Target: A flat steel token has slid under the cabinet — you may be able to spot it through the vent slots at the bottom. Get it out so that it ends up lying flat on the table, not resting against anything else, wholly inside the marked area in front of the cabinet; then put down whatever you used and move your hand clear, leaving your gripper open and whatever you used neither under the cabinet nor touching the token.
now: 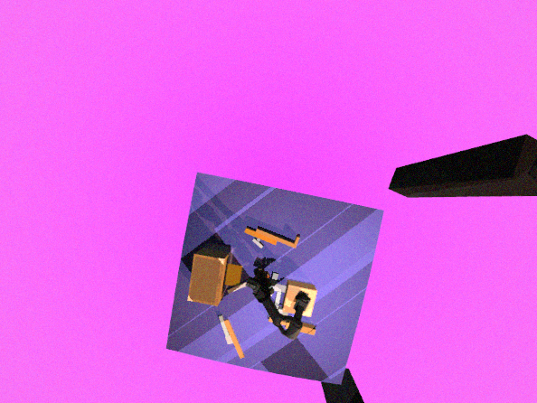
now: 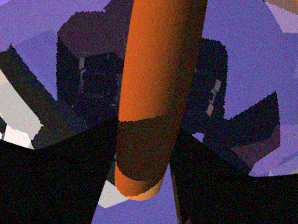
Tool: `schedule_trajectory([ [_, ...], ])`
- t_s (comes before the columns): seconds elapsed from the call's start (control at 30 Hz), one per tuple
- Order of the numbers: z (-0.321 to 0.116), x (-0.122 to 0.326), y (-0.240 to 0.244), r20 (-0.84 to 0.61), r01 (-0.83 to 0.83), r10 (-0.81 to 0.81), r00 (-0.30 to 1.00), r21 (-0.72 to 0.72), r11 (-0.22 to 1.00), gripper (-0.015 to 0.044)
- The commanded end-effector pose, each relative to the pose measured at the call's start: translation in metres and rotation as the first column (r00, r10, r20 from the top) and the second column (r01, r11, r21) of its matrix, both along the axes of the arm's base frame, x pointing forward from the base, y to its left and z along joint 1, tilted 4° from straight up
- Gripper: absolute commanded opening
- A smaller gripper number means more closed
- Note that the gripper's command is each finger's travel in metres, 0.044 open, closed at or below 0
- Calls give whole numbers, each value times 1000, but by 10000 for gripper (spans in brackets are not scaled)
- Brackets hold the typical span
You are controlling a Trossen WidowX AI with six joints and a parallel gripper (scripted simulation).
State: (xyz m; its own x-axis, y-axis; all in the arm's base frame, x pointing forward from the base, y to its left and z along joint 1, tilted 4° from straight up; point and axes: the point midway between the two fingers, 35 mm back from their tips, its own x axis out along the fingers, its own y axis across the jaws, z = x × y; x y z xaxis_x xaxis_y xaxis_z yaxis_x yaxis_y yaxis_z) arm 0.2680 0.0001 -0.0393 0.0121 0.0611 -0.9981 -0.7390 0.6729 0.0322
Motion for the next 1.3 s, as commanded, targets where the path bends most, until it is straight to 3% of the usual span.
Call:
schedule_trajectory([
  [0.0, 2, 0, 4, 5, -1, 1, 1000, 0, 1000, 0],
  [1.27, 4, -8, 43, 4, -1, 1, 1000, 3, 1000, 0],
])
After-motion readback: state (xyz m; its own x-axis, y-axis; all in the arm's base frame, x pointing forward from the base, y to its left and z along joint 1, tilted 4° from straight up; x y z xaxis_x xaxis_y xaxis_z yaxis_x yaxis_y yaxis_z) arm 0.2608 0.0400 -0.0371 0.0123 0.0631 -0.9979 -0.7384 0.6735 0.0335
